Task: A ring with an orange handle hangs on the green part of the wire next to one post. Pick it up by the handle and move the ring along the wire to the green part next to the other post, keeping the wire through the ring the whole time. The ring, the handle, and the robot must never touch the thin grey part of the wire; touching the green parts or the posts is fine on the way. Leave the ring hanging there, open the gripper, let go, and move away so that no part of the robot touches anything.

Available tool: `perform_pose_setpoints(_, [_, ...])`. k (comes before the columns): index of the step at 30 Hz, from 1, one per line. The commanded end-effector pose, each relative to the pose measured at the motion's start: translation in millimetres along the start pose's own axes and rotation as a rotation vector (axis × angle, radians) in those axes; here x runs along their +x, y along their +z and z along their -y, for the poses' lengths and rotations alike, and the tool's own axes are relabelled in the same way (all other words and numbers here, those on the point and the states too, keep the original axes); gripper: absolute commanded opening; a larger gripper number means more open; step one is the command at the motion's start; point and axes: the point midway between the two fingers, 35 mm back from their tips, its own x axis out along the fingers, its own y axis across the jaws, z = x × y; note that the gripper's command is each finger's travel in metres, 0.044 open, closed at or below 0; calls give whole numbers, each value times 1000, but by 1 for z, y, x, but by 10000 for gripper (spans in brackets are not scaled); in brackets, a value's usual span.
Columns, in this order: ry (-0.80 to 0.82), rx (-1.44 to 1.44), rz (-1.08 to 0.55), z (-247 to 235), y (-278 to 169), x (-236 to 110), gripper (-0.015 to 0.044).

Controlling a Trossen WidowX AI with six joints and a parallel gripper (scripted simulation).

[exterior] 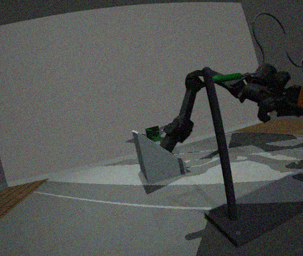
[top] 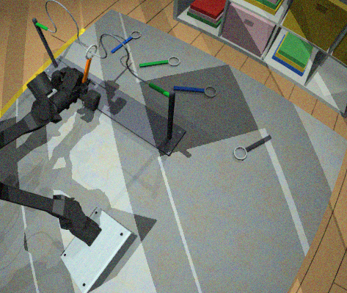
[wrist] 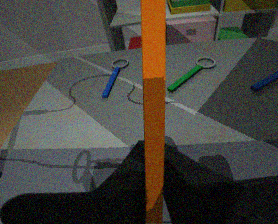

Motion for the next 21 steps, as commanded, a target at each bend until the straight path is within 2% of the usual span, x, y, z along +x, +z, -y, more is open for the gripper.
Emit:
perform_pose_setpoints(1, [-17, -38, -7, 9, 0, -3, -150])
perform_pose_setpoints(21, [-55, -103, -14, 36, 1, -8, -150])
